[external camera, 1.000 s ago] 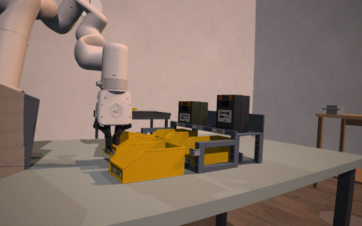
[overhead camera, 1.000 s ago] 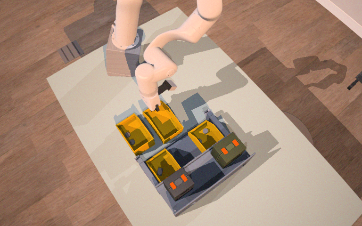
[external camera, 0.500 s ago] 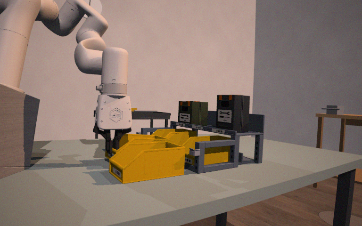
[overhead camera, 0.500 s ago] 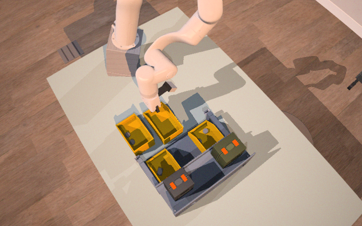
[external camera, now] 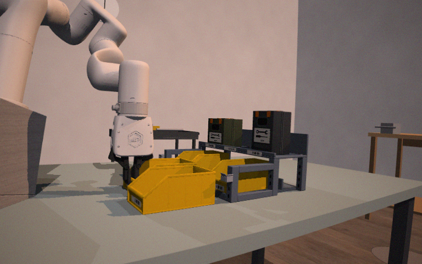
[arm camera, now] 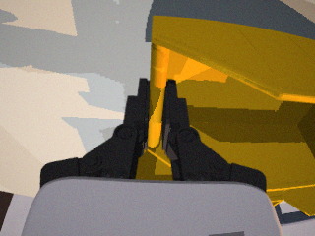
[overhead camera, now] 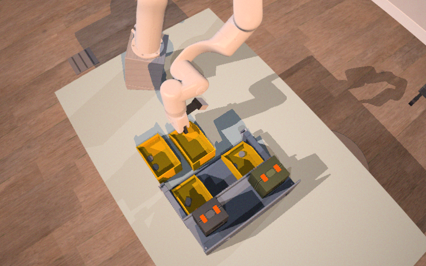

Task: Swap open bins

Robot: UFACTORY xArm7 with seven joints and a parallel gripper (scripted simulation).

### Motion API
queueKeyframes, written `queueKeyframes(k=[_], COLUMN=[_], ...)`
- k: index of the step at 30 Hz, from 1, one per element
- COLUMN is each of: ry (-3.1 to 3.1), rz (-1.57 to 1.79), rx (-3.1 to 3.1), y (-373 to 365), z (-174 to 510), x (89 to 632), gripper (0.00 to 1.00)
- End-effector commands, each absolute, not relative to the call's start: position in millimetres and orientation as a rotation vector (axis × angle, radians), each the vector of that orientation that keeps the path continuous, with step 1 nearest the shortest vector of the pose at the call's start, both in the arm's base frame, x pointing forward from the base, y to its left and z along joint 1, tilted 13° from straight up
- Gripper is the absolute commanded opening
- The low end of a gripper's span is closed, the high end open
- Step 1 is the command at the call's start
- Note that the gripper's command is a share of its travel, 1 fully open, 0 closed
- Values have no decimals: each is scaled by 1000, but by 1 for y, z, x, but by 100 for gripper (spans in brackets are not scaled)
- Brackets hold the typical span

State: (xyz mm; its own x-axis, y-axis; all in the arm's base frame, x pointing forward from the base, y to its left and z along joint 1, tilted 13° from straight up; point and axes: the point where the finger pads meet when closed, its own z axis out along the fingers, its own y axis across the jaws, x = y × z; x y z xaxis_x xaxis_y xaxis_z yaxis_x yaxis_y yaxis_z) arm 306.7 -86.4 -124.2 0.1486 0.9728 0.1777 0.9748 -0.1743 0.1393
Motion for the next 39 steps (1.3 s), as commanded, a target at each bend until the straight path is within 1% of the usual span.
queueKeyframes(k=[1, 12, 13, 39], ry=[-2013, -2013, -2013, -2013], rz=[-357, -357, -357, -357], rx=[-2377, -2377, -2377, -2377], y=[-87, -87, -87, -87], z=[-124, -124, -124, -124], x=[307, 307, 307, 307], gripper=[0, 0, 95, 95])
